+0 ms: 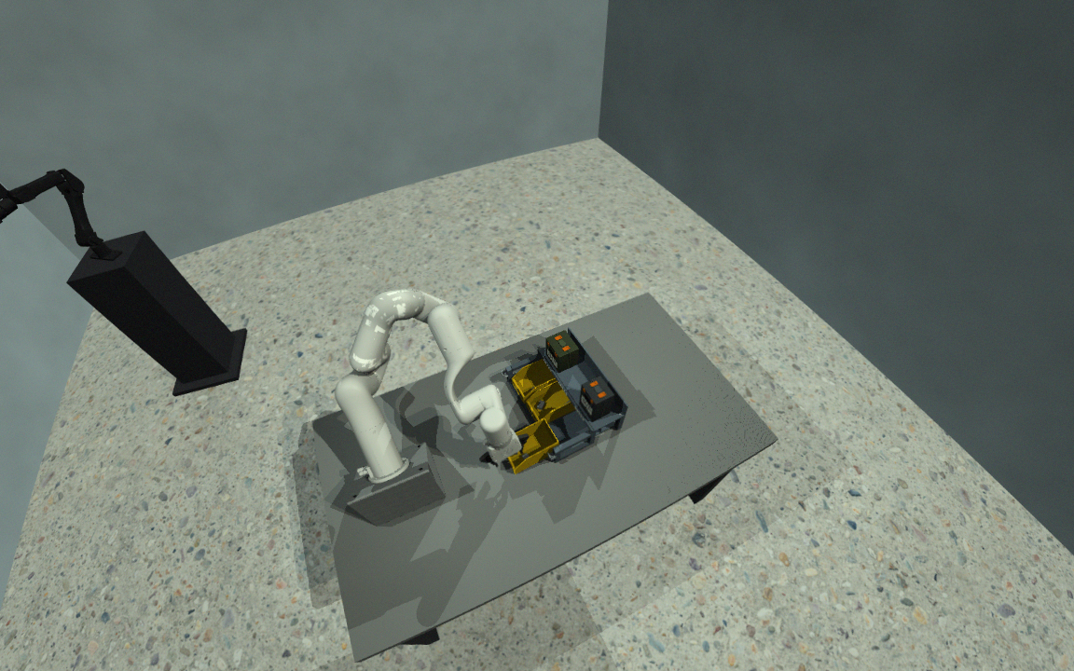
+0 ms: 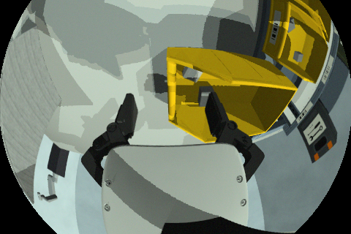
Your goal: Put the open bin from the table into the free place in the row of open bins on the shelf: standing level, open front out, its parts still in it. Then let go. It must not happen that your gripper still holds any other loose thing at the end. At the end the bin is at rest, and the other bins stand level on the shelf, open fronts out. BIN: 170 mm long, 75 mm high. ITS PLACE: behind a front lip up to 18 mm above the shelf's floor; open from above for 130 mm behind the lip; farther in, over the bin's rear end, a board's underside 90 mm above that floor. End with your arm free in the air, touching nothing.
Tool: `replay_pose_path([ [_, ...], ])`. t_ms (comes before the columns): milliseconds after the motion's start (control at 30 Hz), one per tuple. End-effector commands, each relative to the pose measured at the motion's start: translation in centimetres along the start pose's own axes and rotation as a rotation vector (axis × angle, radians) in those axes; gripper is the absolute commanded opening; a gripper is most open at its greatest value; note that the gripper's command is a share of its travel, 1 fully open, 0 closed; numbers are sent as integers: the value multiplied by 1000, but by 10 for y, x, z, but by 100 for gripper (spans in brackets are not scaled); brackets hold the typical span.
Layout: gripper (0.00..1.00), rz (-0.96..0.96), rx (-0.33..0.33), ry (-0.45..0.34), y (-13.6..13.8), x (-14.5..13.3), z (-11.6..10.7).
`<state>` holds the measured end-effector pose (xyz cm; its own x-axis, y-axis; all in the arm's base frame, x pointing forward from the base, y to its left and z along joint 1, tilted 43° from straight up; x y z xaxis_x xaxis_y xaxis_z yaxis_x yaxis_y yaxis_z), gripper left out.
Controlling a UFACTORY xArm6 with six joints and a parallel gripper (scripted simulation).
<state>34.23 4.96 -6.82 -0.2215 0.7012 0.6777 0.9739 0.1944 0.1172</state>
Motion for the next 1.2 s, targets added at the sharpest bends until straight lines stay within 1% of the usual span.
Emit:
replay_pose_path([
  [0, 100, -1, -3, -2, 1, 0, 0],
  [200, 100, -1, -3, -2, 1, 0, 0],
  [367, 100, -1, -3, -2, 1, 0, 10],
  [1167, 100, -1, -3, -2, 1, 0, 14],
])
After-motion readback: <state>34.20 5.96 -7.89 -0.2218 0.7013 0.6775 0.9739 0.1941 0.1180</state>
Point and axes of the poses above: the point where the finger pads meet when closed, its own z axis out along the fingers, its own y axis across the jaws, x = y × z, the point moved 7 cm from there along -z, back along the fingers, and after that the axes turned 3 degrees about -z, right-handed, at the moved point
